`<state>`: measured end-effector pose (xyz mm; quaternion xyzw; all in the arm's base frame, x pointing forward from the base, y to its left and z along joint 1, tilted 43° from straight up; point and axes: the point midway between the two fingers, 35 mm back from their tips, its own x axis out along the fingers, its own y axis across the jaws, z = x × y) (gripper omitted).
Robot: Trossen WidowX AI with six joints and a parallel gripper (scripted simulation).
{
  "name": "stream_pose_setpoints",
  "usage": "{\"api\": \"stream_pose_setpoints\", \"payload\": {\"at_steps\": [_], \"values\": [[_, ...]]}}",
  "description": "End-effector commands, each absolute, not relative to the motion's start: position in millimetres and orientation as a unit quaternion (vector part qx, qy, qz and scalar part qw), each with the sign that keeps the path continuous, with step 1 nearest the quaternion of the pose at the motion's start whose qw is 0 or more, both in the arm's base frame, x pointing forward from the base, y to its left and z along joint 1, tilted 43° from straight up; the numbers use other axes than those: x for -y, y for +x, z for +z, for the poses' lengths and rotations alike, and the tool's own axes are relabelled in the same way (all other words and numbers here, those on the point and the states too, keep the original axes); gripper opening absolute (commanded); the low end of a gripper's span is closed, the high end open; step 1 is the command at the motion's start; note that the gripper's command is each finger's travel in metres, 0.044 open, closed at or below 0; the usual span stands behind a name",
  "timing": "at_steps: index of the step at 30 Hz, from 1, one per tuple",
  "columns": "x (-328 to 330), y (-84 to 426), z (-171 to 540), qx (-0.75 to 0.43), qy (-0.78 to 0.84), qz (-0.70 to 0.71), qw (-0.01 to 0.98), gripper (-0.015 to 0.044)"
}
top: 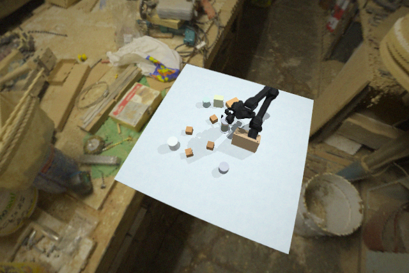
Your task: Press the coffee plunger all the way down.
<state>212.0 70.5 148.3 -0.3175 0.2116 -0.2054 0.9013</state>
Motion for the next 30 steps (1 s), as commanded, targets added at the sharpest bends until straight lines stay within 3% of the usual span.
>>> {"api": "stream_pose_setpoints", "payload": {"at_steps": [1,30], "values": [[-71,212,149,-0.21,-0.319,-0.206,0.901,0.0138],[-55,215,123,-0.223,-0.314,-0.206,0.9,0.0122]]}}
